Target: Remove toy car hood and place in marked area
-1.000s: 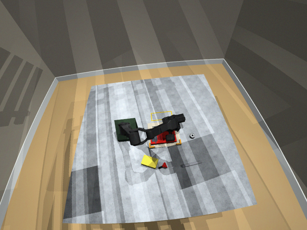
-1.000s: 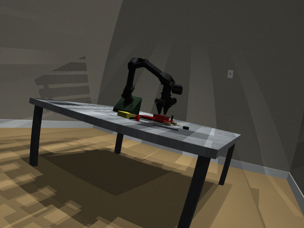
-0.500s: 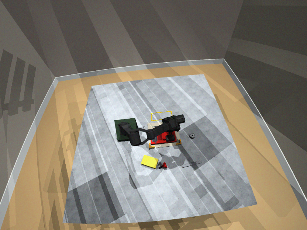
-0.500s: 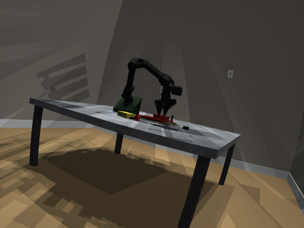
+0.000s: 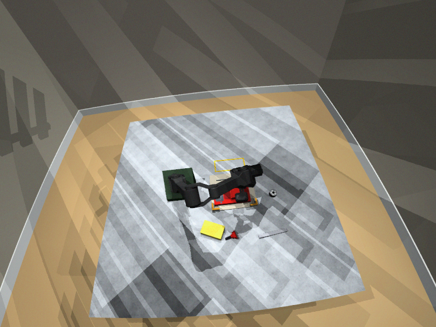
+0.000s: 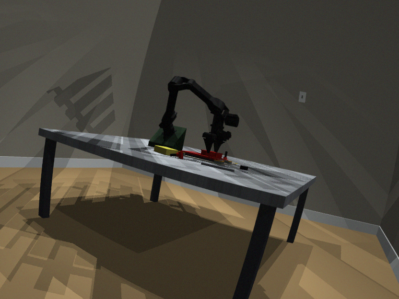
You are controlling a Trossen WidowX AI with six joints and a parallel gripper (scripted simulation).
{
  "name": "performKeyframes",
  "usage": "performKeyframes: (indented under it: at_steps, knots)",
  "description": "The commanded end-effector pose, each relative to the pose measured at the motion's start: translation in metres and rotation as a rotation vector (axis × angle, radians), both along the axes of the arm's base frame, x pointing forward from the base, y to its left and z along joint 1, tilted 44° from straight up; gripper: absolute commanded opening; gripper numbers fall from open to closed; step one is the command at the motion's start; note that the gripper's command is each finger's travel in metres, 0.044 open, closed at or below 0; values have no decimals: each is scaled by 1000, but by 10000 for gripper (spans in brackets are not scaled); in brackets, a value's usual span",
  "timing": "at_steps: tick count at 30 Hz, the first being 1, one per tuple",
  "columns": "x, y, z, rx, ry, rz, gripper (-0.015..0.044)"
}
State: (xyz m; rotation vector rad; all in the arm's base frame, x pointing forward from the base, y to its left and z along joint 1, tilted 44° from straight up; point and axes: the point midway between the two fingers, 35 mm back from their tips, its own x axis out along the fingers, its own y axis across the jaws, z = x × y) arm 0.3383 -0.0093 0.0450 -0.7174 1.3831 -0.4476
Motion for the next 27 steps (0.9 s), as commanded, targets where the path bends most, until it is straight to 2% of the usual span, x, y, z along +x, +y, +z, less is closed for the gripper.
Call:
performKeyframes:
  at_steps: [1, 12, 16, 25, 27]
  knots:
    - [0, -2, -2, -5, 4, 4, 440]
    - [0, -5, -6, -5, 4, 4, 440]
    - [1, -4, -4, 0, 0, 0, 335]
    - [1, -4, -4, 0, 0, 0, 275]
    - [1, -4, -4, 0, 0, 0, 222]
